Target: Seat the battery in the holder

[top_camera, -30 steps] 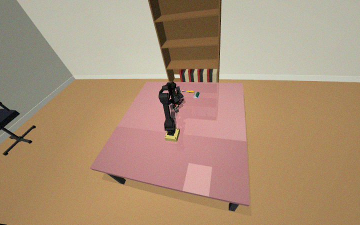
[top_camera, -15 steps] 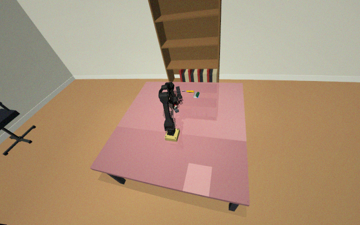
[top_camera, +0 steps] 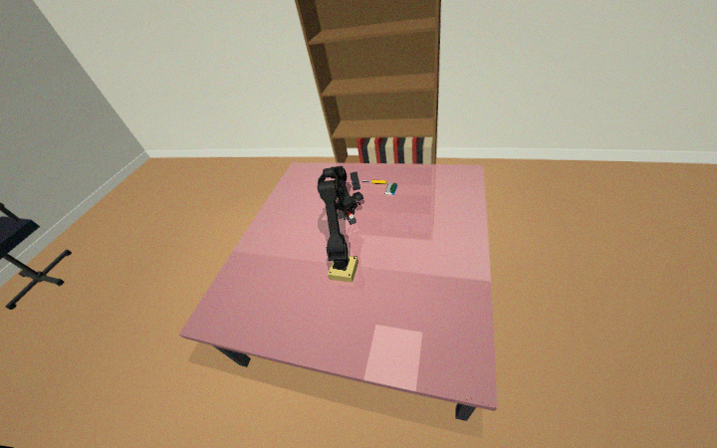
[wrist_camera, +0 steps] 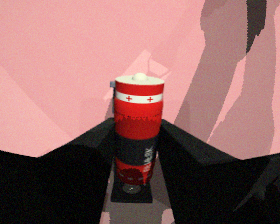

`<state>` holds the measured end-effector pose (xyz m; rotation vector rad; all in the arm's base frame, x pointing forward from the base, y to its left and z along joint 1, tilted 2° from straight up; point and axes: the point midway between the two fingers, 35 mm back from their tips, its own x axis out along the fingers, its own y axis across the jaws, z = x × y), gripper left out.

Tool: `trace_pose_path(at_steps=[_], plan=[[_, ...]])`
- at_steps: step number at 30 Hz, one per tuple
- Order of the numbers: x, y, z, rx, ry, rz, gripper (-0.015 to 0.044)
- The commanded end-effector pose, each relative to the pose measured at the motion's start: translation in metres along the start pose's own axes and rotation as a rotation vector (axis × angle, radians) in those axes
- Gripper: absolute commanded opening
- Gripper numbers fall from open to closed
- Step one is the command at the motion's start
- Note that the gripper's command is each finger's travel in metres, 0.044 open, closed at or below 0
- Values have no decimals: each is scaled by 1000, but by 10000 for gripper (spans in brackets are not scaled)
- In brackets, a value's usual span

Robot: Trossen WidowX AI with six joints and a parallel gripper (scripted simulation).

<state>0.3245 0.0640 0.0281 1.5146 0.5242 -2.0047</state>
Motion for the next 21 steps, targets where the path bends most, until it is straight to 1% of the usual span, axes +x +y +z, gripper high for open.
trace_pose_path(at_steps=[1,21], plan=[[2,1,-3,3,-23,2,88],[9,1,-10,0,-157,-3,88]])
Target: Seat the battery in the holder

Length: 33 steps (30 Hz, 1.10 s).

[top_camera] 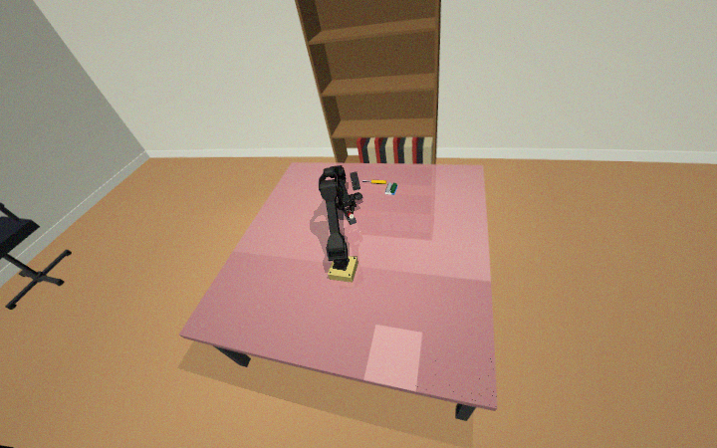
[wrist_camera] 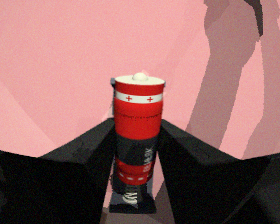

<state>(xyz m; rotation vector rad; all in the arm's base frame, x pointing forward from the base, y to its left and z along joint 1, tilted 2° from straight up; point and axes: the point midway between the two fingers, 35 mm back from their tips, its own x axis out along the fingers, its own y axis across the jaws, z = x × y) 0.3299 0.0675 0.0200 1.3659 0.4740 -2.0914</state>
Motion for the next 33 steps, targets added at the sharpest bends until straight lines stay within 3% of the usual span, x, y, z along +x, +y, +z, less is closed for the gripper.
trace_pose_path(at_steps=[1,33], plan=[[3,0,-2,2,-28,1,88],[5,0,-17,0,-110,-2,88]])
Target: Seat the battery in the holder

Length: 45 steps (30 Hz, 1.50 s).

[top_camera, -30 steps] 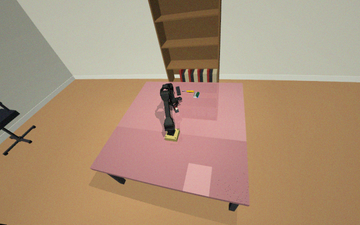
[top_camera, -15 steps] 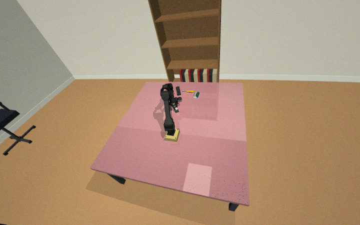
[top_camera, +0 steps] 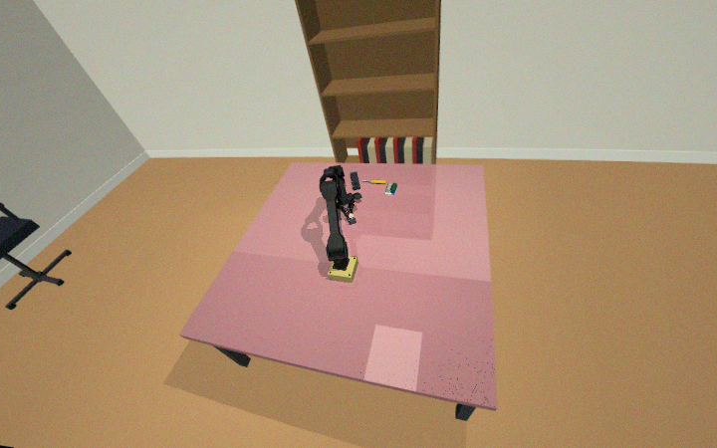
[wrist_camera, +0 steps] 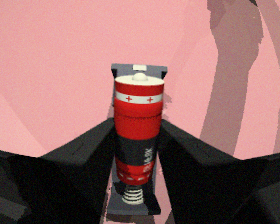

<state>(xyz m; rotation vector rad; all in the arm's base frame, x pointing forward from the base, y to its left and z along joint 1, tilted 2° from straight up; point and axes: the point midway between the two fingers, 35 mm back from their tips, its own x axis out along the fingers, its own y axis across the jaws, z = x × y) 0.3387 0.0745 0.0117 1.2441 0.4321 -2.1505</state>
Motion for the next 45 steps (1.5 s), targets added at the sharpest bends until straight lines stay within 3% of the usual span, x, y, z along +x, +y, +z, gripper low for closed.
trace_pose_path(at_steps=[1,45], plan=[[1,0,-4,3,-2,-2,88],[-2,1,-16,7,77,-9,88]])
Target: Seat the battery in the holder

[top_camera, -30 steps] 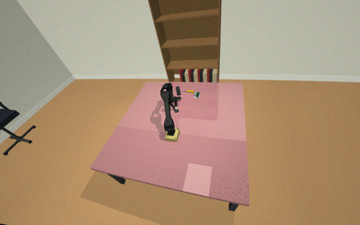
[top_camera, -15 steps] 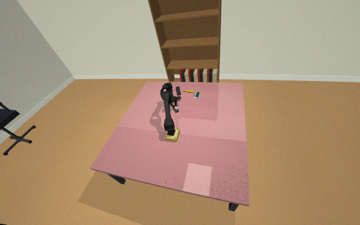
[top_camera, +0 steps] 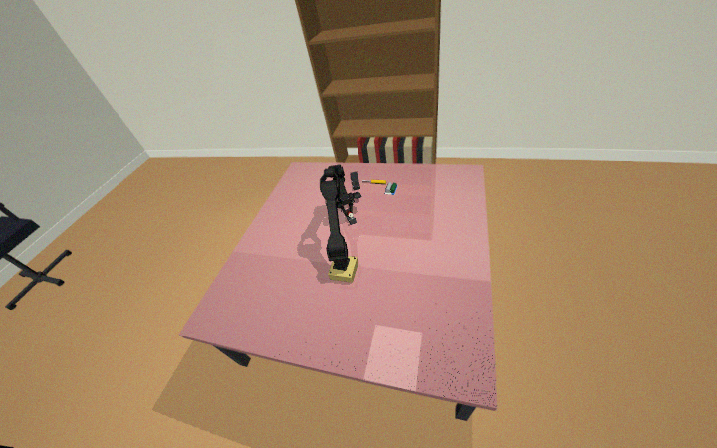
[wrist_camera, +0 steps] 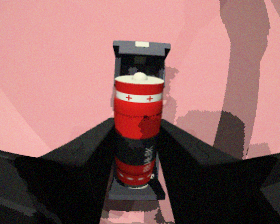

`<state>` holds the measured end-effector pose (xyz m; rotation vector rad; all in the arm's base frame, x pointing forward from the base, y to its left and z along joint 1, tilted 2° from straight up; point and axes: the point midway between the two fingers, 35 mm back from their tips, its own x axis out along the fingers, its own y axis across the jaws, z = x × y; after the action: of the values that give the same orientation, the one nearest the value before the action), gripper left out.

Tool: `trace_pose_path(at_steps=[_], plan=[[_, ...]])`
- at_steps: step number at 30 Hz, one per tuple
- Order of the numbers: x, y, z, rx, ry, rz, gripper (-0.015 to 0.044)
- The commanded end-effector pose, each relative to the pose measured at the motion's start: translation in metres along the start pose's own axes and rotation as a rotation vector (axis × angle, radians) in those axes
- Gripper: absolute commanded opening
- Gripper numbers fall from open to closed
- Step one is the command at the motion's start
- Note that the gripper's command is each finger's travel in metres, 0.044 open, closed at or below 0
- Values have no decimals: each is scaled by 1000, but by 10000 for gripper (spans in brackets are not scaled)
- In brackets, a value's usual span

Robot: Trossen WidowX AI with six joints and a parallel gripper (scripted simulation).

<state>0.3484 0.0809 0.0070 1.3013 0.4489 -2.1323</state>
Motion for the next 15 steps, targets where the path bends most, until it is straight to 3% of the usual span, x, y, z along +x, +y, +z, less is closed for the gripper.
trace_pose_path(at_steps=[1,15], plan=[[0,0,-4,0,34,-4,88],[3,0,-3,3,97,-9,88]])
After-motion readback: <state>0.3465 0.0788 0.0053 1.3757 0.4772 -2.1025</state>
